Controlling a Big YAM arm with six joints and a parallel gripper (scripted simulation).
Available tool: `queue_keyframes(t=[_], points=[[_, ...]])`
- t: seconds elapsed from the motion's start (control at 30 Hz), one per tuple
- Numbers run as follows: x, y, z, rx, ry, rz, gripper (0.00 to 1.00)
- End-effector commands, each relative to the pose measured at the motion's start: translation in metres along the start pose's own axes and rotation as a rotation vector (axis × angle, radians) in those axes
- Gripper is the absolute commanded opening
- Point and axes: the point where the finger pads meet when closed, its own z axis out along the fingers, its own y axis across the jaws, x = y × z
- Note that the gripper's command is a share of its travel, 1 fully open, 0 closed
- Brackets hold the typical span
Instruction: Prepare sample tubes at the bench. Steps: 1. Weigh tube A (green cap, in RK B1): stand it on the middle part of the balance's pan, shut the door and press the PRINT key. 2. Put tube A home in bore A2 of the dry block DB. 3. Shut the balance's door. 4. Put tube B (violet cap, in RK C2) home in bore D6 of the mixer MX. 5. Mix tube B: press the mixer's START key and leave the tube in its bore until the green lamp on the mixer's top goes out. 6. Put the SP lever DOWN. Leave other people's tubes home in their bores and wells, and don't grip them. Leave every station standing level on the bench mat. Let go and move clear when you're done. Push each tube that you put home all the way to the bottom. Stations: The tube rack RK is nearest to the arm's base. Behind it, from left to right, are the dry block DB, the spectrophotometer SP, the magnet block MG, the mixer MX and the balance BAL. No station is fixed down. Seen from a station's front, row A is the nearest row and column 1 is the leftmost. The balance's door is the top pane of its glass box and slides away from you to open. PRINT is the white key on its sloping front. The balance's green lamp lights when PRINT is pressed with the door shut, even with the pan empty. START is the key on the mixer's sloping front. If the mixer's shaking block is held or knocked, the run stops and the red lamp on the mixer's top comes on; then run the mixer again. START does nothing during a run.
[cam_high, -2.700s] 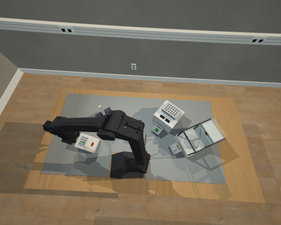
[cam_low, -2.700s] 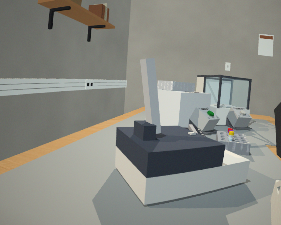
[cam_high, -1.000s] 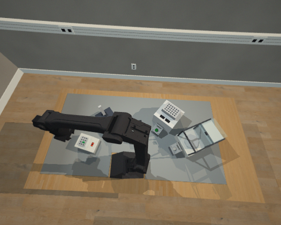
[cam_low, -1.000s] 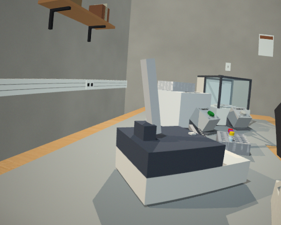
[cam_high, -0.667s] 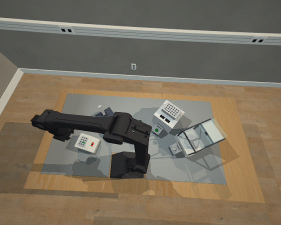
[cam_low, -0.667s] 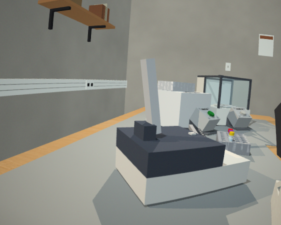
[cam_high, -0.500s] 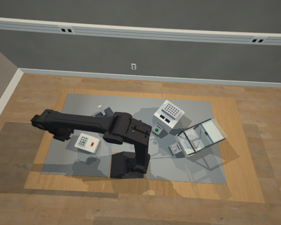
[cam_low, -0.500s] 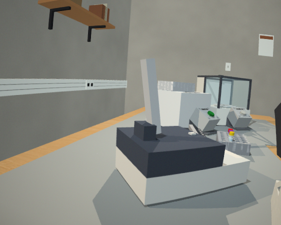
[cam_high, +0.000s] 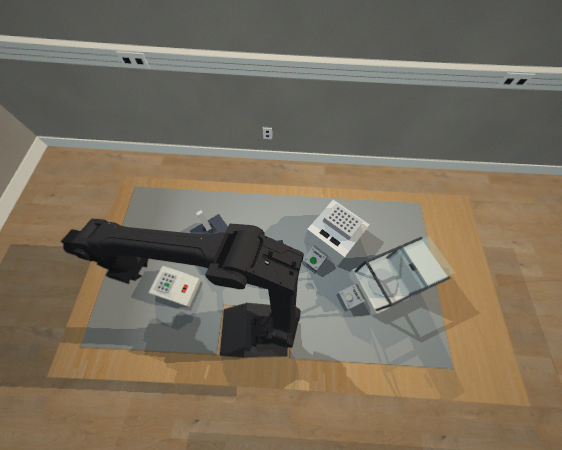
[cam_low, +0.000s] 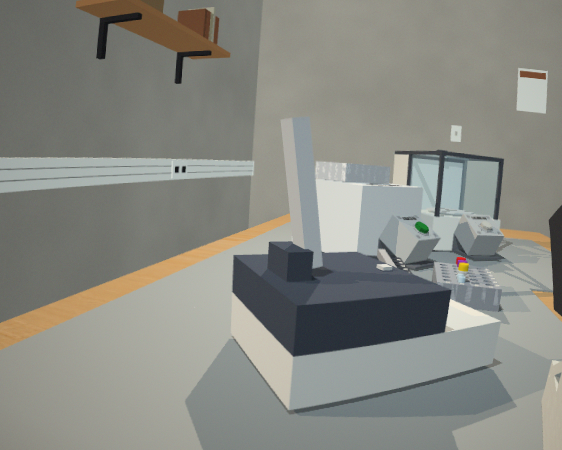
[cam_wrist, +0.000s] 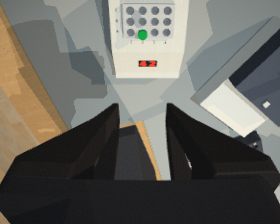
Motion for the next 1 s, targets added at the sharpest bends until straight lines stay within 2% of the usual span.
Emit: queue_keyframes(t=[0.0, 0.4, 0.43, 0.5, 0.67, 0.7, 0.97], points=[[-0.01, -0.001, -0.014, -0.001, -0.031, 0.005, 0.3], [-0.01, -0.001, -0.014, -0.001, -0.031, 0.005, 0.3], [0.005, -0.01, -0.011, -0.005, -0.036, 0.052, 0.3], [0.005, -0.01, -0.011, -0.005, -0.036, 0.052, 0.3], [0.043, -0.024, -0.01, -0.003, -0.034, 0.065, 0.3], [0.044, -0.025, -0.01, -0.003, -0.034, 0.06, 0.3], [0.108, -0.047, -0.008, -0.002, -0.03, 0.146, 0.3]])
